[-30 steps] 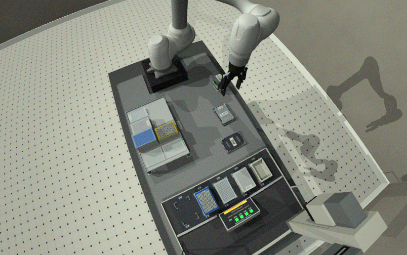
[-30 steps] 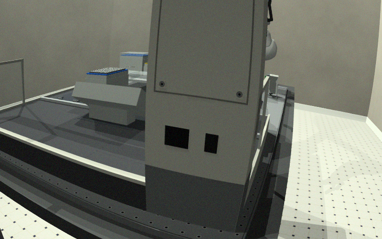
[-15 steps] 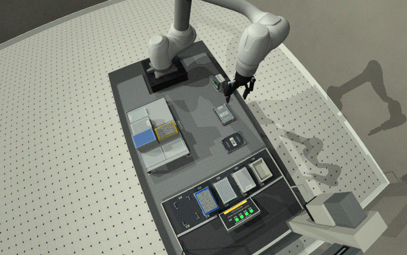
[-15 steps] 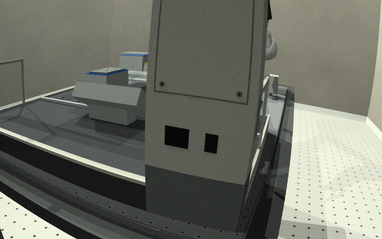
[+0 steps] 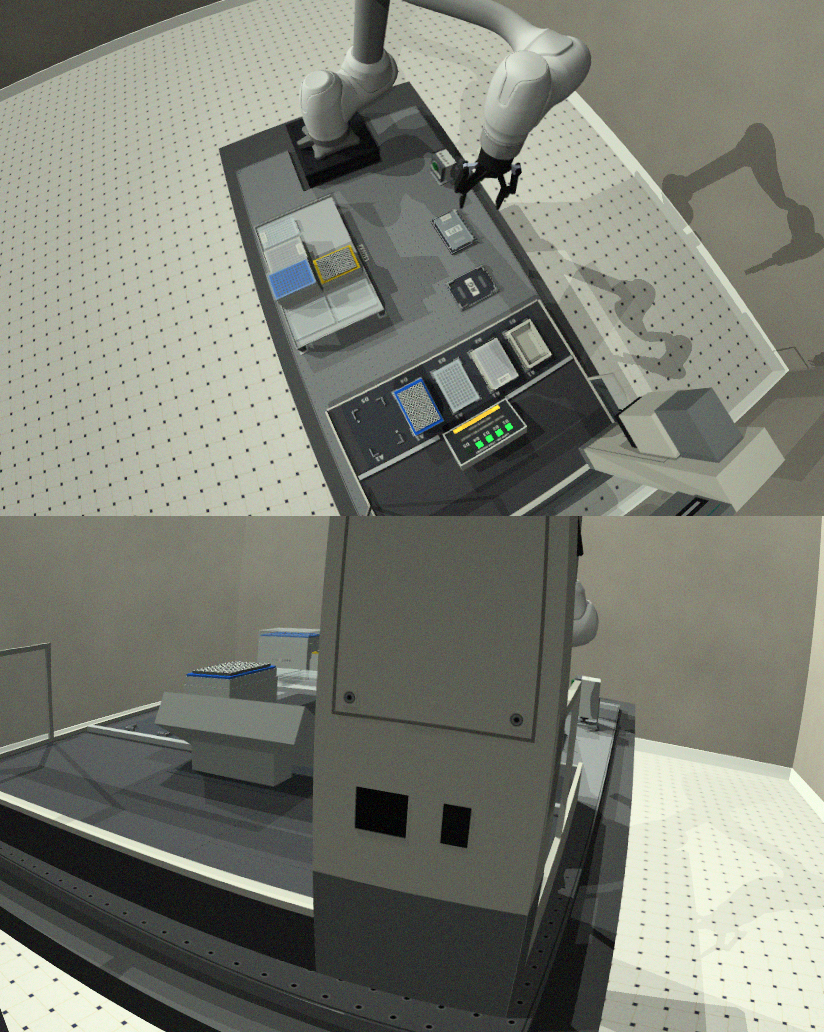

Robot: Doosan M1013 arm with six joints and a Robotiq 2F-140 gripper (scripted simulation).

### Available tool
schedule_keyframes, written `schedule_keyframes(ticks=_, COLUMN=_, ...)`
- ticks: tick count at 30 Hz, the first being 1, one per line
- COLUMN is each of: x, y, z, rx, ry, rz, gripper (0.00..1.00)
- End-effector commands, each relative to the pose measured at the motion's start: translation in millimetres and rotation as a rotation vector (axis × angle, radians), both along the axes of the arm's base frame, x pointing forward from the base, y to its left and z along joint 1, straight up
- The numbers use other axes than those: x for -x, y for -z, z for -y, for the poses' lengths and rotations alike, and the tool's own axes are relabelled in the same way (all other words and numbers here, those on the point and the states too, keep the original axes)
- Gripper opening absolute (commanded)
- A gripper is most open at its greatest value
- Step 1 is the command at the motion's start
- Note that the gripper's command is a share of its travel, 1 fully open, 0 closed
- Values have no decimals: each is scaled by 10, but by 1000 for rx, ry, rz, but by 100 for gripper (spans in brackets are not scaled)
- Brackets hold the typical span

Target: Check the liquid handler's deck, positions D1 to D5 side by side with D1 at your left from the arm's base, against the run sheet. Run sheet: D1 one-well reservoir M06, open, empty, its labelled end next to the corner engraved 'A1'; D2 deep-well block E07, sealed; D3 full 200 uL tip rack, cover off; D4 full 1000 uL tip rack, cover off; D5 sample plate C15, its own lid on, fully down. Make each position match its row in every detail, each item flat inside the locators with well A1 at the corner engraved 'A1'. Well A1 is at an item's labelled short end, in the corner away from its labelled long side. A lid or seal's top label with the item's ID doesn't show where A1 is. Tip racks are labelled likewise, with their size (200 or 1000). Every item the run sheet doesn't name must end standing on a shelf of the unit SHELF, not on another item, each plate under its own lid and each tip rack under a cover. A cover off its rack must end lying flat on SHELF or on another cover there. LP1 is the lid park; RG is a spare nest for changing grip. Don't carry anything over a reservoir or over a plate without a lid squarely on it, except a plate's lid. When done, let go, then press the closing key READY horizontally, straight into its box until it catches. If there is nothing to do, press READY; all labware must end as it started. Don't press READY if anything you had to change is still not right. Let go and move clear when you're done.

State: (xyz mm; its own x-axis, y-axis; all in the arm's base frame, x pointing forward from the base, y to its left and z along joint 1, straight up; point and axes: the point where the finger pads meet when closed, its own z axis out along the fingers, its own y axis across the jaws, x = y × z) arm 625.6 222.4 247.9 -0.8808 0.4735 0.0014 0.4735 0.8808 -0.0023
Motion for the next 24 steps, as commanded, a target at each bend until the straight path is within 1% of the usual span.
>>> schedule_keyframes(ticks=1, x=-2, y=-8, z=-2, rx=0, ry=55, rz=1, gripper=66)
schedule_keyframes(ticks=12, x=-2, y=-8, z=-2, rx=1, ry=275, rz=2, gripper=66)
schedule_keyframes(ticks=14, x=-2, y=-8, z=-2, rx=1, ry=275, rz=2, gripper=66)
schedule_keyframes(ticks=24, x=-502, y=-8, z=19, rx=1, ry=475, rz=2, gripper=66)
